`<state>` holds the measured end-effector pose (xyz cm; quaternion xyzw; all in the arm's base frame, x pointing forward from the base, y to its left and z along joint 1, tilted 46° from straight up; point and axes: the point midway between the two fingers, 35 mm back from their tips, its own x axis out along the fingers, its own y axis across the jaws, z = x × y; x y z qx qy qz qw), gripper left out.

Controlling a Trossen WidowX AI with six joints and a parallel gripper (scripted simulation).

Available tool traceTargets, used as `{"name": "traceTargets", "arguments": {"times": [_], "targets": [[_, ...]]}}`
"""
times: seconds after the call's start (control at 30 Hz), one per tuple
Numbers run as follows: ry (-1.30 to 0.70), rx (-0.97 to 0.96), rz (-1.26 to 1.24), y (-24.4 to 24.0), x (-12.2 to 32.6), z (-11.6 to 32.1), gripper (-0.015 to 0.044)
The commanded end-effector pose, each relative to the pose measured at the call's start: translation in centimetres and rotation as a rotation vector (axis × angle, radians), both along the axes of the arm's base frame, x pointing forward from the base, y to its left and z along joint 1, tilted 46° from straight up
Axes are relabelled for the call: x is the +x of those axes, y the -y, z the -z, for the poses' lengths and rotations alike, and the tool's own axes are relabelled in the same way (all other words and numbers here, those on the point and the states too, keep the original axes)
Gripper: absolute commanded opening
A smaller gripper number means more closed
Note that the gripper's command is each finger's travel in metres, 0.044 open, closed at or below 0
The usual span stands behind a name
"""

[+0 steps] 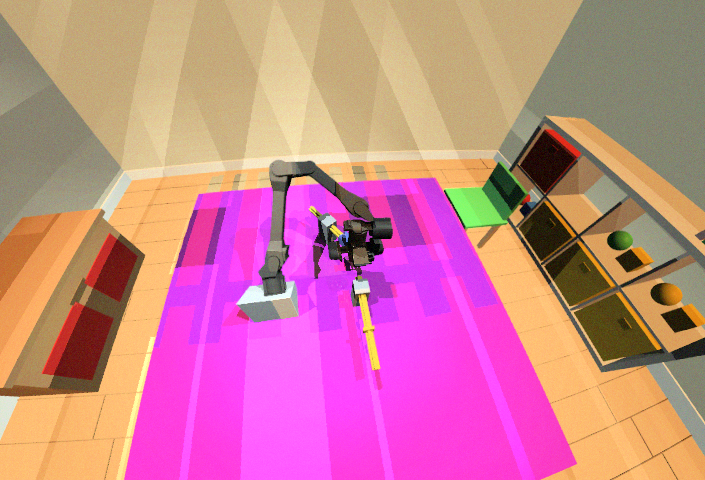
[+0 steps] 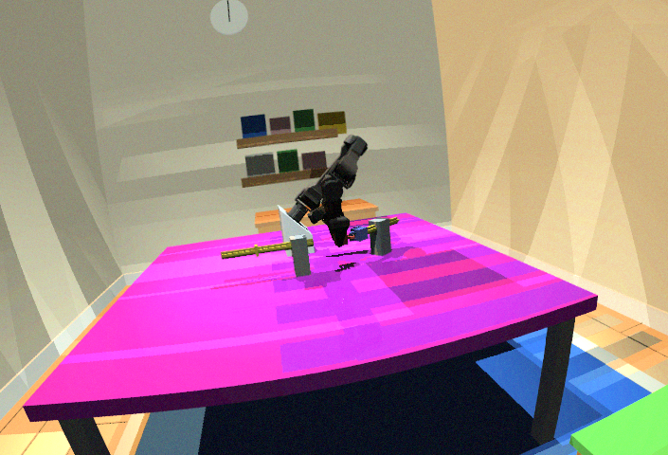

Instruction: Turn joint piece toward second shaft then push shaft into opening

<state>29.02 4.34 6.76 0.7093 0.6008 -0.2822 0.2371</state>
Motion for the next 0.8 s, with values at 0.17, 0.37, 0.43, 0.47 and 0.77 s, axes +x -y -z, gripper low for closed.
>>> {"name": "traceTargets", "arguments": {"times": [0.17,0.37,0.43,0.47,0.77], "targets": [[0.075,-0.009,-0.059,0.9,0.2,-1.1,0.0440],[0.226,-0.051,-0.196,2.6,0.3,-2.3,0.0440],[0.275,-0.066,-0.241,3.1,0.3,-2.7,0.0440],[0.300,-0.074,-0.264,3.4,0.3,-2.9,0.0440],[0.512,-0.124,-0.474,5.6,0.0,-4.9,0.0440]]}}
